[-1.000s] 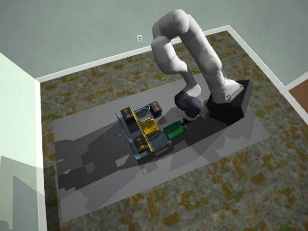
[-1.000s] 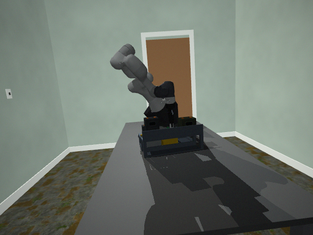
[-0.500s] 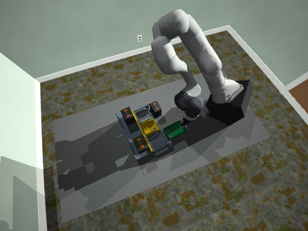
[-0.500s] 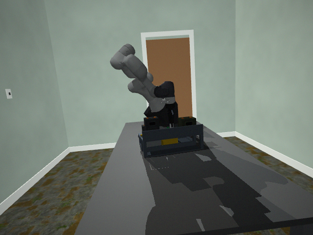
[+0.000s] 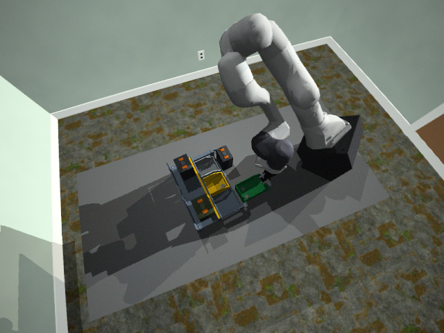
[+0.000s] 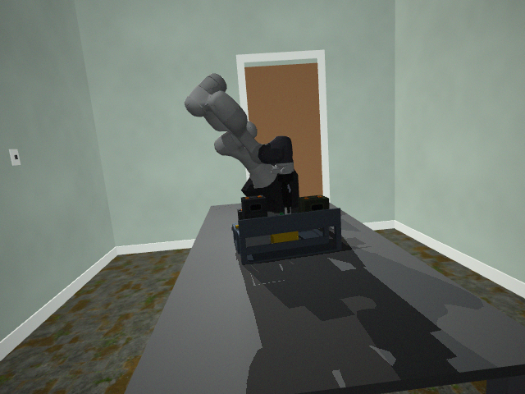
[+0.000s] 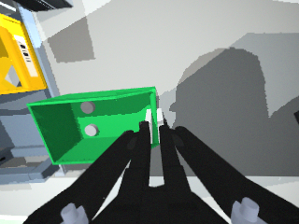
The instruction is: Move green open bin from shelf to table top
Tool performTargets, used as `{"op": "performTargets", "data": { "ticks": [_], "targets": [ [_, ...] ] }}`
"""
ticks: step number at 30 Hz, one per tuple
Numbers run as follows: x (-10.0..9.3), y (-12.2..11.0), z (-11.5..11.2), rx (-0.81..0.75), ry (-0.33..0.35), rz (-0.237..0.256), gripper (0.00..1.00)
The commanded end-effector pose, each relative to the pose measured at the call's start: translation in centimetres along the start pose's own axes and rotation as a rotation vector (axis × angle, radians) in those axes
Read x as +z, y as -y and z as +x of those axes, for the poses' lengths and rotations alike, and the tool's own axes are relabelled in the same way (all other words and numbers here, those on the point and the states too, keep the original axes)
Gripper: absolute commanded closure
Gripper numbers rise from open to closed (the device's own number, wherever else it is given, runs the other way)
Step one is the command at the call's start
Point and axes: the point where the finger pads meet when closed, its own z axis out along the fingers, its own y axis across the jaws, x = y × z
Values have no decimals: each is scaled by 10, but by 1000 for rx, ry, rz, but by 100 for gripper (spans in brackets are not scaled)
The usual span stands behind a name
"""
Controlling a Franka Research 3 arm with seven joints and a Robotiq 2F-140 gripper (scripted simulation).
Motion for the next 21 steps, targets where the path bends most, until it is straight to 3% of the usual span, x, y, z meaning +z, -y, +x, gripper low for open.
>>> {"op": "performTargets", "data": {
  "ticks": [1,12,13,21],
  "targets": [
    [1,1,1,4,-3,1,100],
    [1,1,1,4,-3,1,100],
    [0,0,0,0,0,0,43],
    [0,0,0,0,0,0,43]
  ]
}}
